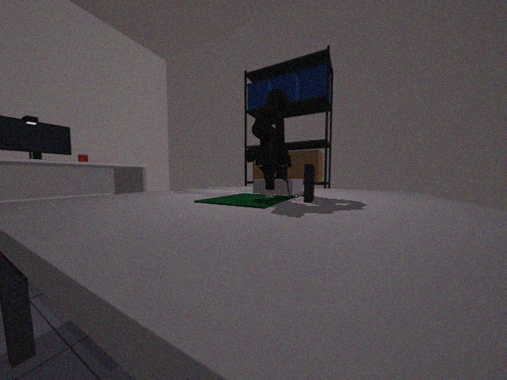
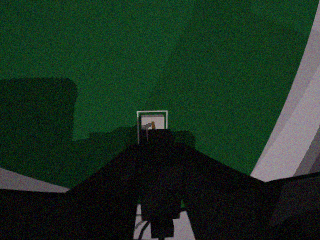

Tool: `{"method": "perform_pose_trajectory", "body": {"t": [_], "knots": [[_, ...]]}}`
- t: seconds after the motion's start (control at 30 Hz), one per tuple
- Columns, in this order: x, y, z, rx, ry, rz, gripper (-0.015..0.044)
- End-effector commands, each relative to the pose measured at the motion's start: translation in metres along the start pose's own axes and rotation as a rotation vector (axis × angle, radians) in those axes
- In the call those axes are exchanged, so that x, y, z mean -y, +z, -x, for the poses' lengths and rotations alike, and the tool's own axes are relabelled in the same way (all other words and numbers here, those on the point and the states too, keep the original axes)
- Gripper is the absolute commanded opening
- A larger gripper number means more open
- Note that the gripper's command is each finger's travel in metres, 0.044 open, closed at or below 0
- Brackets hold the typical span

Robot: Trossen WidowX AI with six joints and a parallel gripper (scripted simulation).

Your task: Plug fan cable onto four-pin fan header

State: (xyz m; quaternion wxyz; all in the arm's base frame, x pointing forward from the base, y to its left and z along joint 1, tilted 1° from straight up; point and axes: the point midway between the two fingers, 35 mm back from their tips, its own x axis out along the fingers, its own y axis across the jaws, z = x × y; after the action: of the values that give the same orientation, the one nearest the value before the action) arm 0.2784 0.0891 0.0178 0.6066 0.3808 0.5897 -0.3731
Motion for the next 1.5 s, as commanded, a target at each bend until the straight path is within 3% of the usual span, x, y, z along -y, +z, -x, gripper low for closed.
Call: {"method": "perform_pose_trajectory", "body": {"t": [0.0,1.47], "knots": [[0.0001,0.0003,-0.0015,0.001,0.0,0.004,0.0],[0.0001,0.0,-0.0067,0.001,0.0,-0.006,0.0]]}}
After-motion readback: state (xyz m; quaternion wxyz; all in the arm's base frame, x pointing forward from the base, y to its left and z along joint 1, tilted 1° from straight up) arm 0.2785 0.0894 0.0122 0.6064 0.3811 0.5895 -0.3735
